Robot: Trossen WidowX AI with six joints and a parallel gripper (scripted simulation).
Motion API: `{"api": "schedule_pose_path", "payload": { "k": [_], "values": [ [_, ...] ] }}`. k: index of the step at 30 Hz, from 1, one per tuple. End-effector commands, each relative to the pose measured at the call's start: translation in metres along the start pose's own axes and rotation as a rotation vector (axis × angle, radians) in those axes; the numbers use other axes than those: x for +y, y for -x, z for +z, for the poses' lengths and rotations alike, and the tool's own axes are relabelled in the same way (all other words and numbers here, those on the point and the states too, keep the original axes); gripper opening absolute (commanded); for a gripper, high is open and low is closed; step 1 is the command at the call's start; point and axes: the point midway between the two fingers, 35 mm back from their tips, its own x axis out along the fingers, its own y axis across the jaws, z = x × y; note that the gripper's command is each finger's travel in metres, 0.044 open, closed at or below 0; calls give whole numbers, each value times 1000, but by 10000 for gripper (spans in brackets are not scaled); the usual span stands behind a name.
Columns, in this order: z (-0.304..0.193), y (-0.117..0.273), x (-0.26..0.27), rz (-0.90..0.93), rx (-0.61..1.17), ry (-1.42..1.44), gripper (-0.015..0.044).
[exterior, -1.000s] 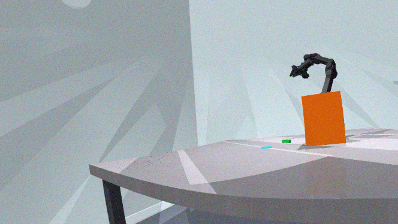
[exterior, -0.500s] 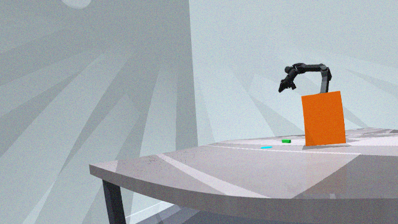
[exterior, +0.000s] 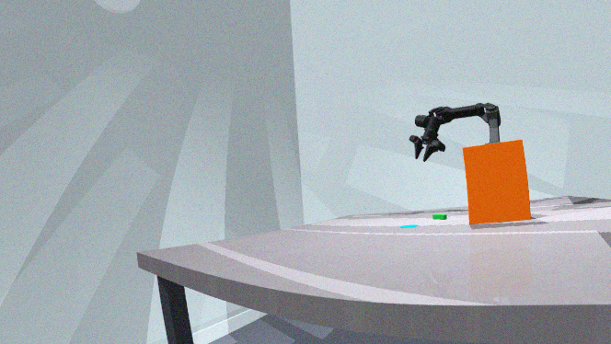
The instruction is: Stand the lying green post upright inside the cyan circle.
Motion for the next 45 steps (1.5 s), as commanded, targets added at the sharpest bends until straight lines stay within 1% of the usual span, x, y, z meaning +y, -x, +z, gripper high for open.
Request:
{"api": "schedule_pose_path", "payload": {
  "k": [1,12,23,32,36,42,45],
  "values": [
    [-20,-27,-25,-104,-26,195,232],
    [-60,-73,-97,-343,-62,741,232],
    [-76,-96,-168,-559,-69,1278,232],
    [-76,-98,-170,-562,-68,1287,232],
    [-68,-133,-180,-560,-59,1285,232],
    [-42,-186,-204,-561,-67,1286,232],
    [-34,-197,-211,-563,-74,1288,232]
  ]
}}
